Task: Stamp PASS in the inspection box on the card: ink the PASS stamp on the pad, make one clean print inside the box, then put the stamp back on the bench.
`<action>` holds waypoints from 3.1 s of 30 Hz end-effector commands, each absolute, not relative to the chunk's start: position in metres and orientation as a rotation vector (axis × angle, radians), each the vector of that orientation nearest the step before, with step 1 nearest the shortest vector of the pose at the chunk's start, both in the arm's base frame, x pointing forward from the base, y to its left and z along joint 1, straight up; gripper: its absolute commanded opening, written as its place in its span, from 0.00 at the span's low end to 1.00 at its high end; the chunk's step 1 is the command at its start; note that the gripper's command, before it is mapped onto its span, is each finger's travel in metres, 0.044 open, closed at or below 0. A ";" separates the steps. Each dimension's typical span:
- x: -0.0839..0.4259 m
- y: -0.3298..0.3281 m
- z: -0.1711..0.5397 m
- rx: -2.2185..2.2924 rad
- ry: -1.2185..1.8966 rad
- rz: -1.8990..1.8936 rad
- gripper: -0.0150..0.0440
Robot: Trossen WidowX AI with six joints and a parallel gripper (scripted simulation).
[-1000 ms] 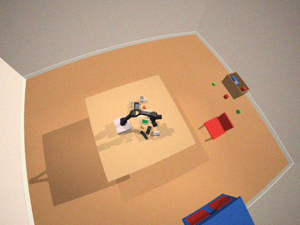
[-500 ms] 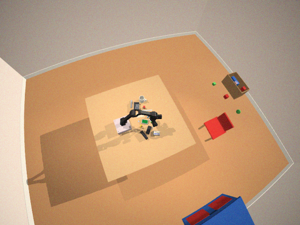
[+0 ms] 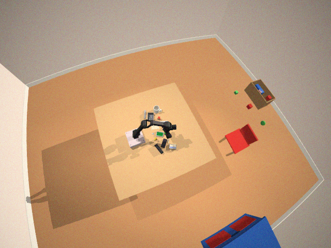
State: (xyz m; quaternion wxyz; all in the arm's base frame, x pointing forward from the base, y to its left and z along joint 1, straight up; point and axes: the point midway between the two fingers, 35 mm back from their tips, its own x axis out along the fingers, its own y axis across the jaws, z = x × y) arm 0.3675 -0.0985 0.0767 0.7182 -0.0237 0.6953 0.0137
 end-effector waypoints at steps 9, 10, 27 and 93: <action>0.330 -0.070 0.075 -0.051 1.543 0.028 0.25; 0.327 -0.068 0.075 -0.051 1.543 0.028 0.25; 0.306 -0.055 0.068 -0.050 1.545 0.029 0.25; 0.308 -0.055 0.024 -0.054 1.545 0.031 0.25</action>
